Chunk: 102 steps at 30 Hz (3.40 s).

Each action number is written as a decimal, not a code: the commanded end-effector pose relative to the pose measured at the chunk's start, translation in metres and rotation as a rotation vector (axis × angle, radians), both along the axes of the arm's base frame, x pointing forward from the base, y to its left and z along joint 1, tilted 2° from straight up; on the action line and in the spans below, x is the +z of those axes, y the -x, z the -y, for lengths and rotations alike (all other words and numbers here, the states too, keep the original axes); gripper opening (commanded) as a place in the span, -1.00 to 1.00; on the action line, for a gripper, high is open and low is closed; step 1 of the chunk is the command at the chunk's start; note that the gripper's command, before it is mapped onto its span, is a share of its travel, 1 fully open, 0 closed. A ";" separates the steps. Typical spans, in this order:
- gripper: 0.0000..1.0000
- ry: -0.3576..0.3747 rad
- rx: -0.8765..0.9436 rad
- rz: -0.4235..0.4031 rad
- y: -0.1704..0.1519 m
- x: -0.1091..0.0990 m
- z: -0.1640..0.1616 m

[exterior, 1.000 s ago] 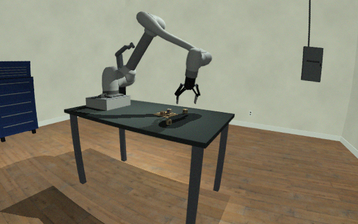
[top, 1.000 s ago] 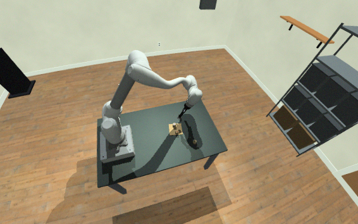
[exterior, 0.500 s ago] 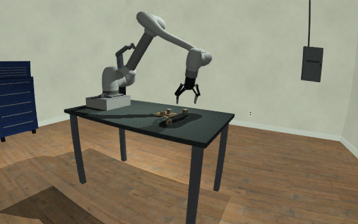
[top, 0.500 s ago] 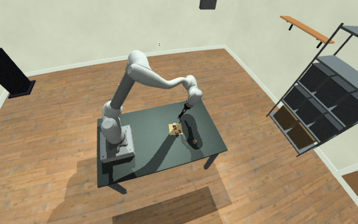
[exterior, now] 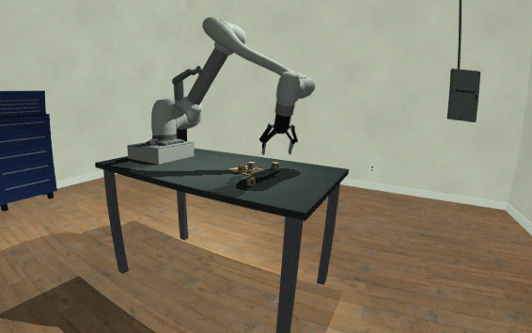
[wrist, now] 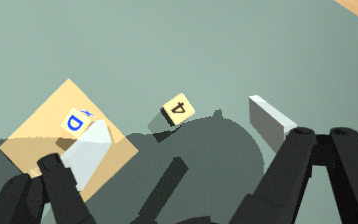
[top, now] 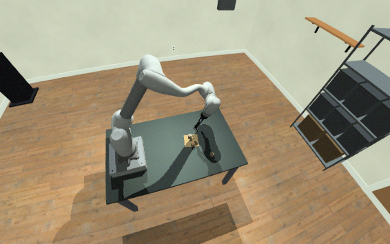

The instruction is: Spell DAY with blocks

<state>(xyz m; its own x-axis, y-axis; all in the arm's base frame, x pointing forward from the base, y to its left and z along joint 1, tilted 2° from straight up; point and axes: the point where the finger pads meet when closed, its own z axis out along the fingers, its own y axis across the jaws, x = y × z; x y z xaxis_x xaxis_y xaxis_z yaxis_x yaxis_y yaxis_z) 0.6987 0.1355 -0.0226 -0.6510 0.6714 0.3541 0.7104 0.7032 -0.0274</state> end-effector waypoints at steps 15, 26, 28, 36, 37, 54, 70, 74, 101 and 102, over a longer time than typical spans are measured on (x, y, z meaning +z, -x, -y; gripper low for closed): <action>1.00 -0.008 0.004 -0.004 0.004 -0.003 -0.005; 1.00 -0.008 0.004 -0.004 0.004 -0.003 -0.005; 1.00 -0.008 0.004 -0.004 0.004 -0.003 -0.005; 1.00 -0.005 -0.003 -0.005 0.004 -0.002 -0.004; 1.00 -0.003 -0.008 -0.006 0.004 -0.001 -0.004; 1.00 0.133 -0.390 -0.047 -0.001 0.062 0.020; 1.00 0.292 -0.944 -0.085 0.001 0.148 0.054; 1.00 0.325 -1.092 -0.093 0.003 0.171 0.063; 1.00 0.441 -2.041 -0.131 0.035 0.308 0.120; 1.00 0.442 -2.080 -0.133 0.037 0.313 0.122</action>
